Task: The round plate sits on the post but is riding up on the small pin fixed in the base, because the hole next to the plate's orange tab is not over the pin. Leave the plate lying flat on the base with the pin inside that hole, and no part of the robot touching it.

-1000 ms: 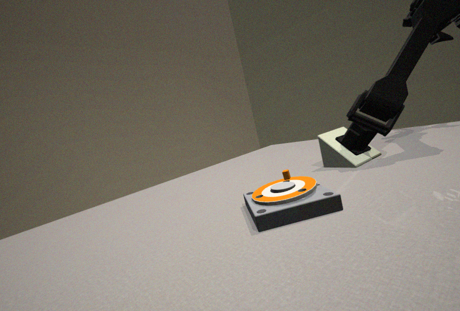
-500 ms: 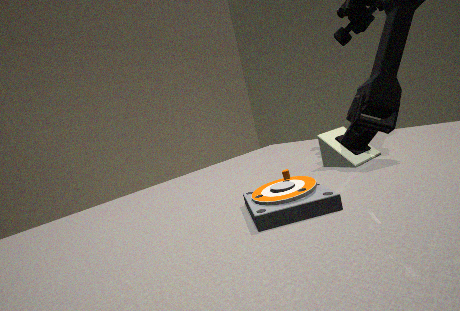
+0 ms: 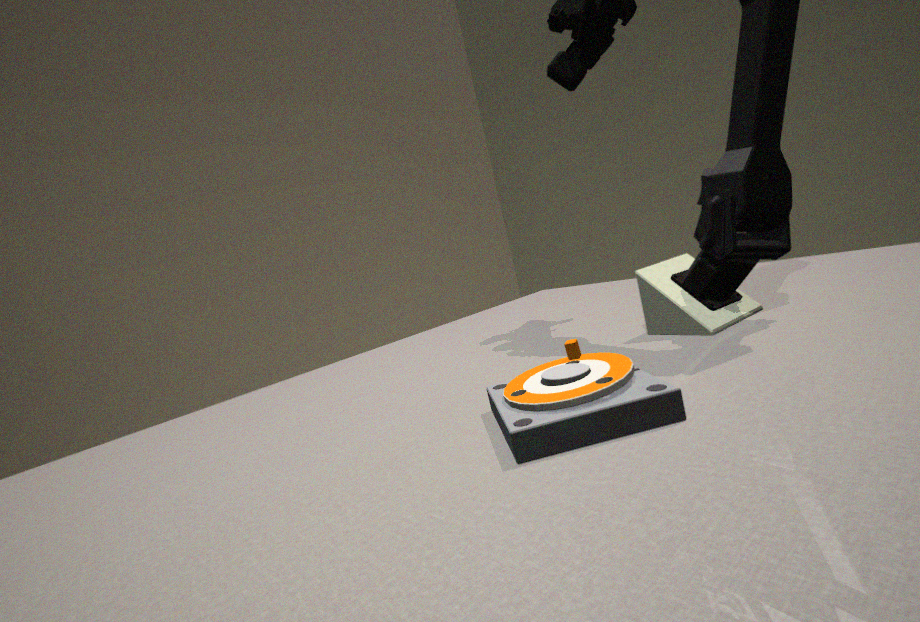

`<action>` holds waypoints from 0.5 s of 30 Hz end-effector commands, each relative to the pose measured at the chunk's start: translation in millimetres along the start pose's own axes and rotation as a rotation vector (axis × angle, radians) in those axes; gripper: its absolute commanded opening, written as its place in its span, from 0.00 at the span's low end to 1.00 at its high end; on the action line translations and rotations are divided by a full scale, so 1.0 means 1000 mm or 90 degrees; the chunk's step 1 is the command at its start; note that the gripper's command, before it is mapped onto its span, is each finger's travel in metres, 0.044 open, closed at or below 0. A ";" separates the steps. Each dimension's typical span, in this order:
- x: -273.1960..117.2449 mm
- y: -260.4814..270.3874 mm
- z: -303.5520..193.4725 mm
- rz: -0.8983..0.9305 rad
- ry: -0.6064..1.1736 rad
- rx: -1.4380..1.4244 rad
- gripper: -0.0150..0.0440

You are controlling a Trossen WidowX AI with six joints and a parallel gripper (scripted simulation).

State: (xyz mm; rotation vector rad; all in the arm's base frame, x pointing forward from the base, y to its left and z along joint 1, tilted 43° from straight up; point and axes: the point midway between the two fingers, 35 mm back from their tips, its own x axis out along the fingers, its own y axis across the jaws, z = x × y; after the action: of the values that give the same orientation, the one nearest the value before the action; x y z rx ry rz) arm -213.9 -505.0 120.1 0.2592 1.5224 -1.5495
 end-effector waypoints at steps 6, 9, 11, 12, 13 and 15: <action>-0.068 0.141 0.060 0.210 -0.117 -0.142 0.25; -0.091 0.180 0.066 0.269 -0.135 -0.191 0.25; -0.116 0.219 0.068 0.328 -0.150 -0.241 0.25; -0.127 0.235 0.068 0.353 -0.155 -0.263 0.25; -0.139 0.251 0.066 0.379 -0.160 -0.285 0.25; -0.154 0.271 0.063 0.411 -0.165 -0.313 0.25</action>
State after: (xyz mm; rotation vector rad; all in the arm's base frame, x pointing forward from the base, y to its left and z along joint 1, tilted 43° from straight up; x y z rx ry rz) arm 57.3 -461.3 58.3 0.2228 1.3937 -0.7597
